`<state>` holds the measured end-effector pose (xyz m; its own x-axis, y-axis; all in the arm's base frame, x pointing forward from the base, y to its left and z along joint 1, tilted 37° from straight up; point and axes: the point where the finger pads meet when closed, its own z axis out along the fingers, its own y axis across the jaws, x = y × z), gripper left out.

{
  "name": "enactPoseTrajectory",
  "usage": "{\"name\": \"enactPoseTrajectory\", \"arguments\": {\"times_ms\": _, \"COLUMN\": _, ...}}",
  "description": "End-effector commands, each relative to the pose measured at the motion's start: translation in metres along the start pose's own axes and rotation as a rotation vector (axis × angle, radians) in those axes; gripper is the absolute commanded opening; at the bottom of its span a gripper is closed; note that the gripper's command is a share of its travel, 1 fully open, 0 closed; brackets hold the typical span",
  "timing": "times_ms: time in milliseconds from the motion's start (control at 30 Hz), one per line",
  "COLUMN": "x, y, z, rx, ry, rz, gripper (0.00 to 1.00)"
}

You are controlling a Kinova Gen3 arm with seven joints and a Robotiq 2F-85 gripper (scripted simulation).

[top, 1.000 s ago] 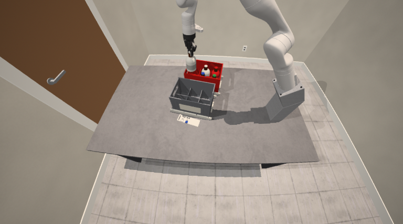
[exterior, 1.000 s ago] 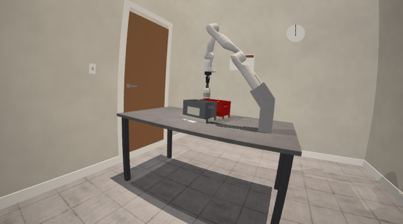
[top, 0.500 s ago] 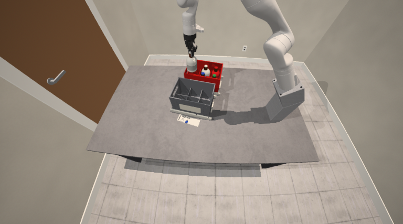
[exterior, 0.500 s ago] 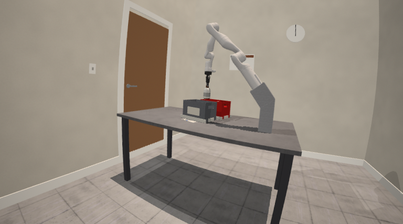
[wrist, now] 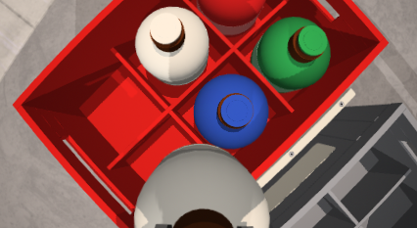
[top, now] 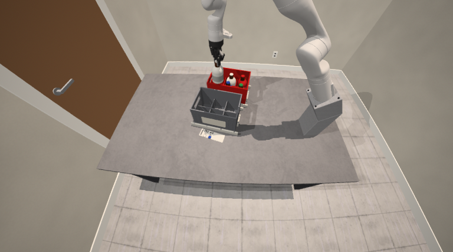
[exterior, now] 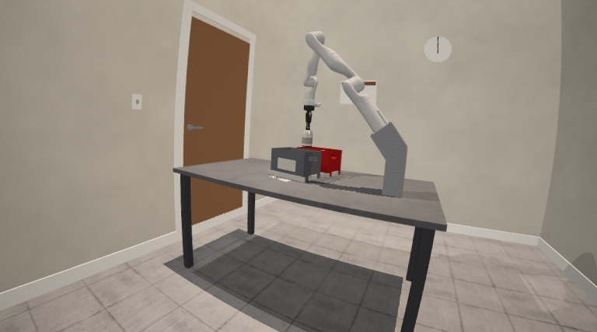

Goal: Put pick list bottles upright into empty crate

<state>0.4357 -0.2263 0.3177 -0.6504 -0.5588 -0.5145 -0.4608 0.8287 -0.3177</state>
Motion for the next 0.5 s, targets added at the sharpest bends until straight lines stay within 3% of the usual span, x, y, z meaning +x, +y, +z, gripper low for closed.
{"name": "enactPoseTrajectory", "arguments": {"times_ms": 0, "x": 0.0, "y": 0.004, "z": -0.001, "rx": 0.002, "ry": -0.001, "rz": 0.0, "gripper": 0.1}}
{"name": "enactPoseTrajectory", "arguments": {"times_ms": 467, "x": 0.001, "y": 0.03, "z": -0.001, "rx": 0.002, "ry": -0.001, "rz": 0.0, "gripper": 0.1}}
